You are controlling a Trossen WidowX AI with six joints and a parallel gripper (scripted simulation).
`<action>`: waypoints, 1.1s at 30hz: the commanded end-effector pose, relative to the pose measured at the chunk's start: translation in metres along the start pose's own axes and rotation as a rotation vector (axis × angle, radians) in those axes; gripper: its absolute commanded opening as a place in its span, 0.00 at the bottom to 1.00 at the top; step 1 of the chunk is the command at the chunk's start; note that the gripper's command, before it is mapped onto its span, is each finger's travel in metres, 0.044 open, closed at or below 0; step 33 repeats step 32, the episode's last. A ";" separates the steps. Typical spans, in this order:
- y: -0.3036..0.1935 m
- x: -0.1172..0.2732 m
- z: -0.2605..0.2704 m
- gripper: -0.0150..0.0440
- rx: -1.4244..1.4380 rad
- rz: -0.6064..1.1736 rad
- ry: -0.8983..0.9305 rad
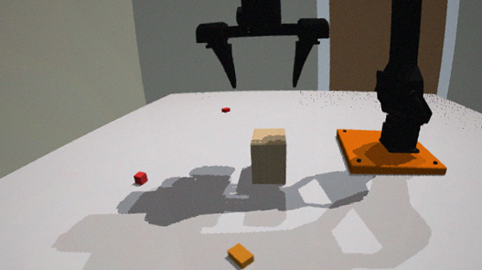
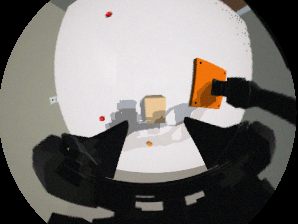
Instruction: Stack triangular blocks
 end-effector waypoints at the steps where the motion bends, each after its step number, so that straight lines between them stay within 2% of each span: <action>1: 0.000 0.009 -0.003 1.00 0.000 -0.002 -0.011; 33: 0.000 0.004 -0.001 1.00 0.000 0.001 0.003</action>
Point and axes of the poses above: the point midway between the two fingers, 35 mm back from their tips, its own x axis back along the fingers, its own z axis across the jaws, y = z × x, the point moved 3 cm from there along x, back along the fingers, and after that the axes turned 4 degrees about x, right-handed, at the moved point
